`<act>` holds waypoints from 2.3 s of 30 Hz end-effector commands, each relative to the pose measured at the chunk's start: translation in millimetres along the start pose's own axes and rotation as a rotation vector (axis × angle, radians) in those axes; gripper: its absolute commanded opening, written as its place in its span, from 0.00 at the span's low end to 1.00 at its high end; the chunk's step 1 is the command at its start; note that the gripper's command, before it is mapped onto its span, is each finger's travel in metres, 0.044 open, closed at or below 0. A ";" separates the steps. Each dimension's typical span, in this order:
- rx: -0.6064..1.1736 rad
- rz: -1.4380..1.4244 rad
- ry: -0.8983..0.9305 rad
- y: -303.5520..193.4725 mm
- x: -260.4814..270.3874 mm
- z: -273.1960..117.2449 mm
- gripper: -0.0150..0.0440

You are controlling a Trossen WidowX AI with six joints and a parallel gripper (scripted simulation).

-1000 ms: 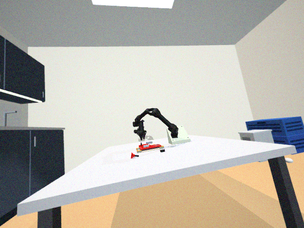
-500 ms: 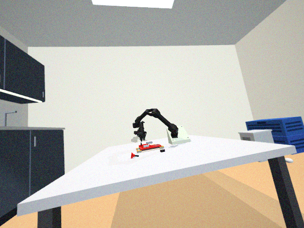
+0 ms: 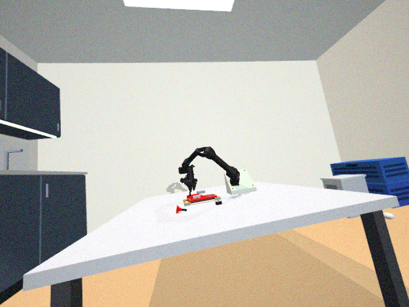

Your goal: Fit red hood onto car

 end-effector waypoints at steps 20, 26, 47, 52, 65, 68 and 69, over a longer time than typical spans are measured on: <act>0.009 0.010 0.006 -3.3 -0.7 22.8 1.00; 0.009 0.010 0.006 -3.3 -0.7 23.5 1.00; 0.009 0.010 0.006 -3.3 -0.6 33.6 1.00; 0.009 0.010 0.006 -3.3 -0.6 36.0 1.00; 0.009 0.010 0.007 -3.5 -0.5 42.4 1.00; 0.009 0.010 0.007 -3.6 -0.5 43.1 1.00; 0.009 0.010 0.007 -3.6 -0.5 43.1 1.00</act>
Point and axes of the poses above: the point midway between the two fingers, 35 mm back from their tips, its own z axis out along the fingers, its own x axis across the jaws, y = z × x, the point moved 8 cm from there along -z, back along the fingers, and after that the axes turned 7 degrees about z, right-handed, at the moved point
